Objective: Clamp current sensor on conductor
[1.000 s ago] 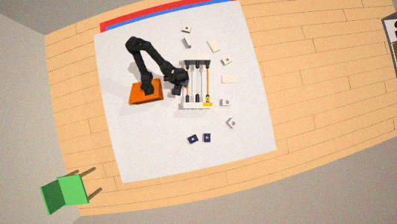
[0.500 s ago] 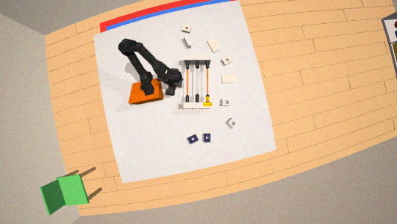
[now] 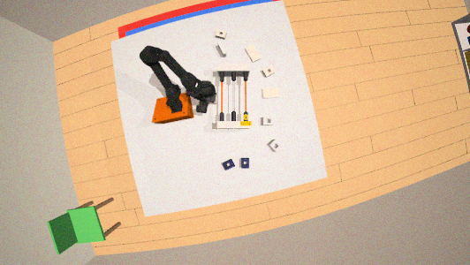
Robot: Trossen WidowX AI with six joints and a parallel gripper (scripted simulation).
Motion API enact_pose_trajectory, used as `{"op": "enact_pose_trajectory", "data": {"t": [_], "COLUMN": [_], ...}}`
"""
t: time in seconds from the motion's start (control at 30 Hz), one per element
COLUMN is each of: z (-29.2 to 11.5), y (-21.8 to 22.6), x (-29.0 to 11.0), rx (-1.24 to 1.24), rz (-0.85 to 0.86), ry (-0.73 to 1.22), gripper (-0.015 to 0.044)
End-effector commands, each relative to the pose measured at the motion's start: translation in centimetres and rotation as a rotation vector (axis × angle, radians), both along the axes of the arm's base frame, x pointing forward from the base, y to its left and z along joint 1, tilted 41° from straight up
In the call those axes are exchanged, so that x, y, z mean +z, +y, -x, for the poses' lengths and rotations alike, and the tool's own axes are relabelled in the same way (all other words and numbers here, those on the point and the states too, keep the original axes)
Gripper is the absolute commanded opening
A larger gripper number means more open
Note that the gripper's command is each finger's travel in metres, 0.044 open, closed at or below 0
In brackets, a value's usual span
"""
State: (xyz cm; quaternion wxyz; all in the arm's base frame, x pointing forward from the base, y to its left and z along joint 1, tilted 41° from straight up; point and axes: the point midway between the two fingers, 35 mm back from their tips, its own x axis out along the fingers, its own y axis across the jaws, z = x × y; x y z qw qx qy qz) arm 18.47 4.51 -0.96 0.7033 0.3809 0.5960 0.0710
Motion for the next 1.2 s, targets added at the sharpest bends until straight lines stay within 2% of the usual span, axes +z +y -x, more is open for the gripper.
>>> {"op": "enact_pose_trajectory", "data": {"t": [0.0, 0.17, 0.37, 0.5, 0.57, 0.87, 1.17], "z": [0.0, 0.0, 1.7, 1.8, 1.7, 0.4, -0.9], "y": [0.0, -0.1, -3.1, -3.1, -3.2, -3.7, -4.3], "x": [0.0, 0.1, 4.2, 4.4, 4.4, 4.5, 4.0], "rx": [0.002, 0.001, -0.002, -0.002, 0.048, 0.729, 1.339], "rz": [0.001, 0.001, 0.001, 0.0, 0.013, 0.135, 0.179], "ry": [0.0, 0.0, 0.007, 0.007, -0.018, -0.385, -0.8], "gripper": [0.0284, 0.0284, 0.0284, 0.0284, 0.032, 0.032, 0.032]}}
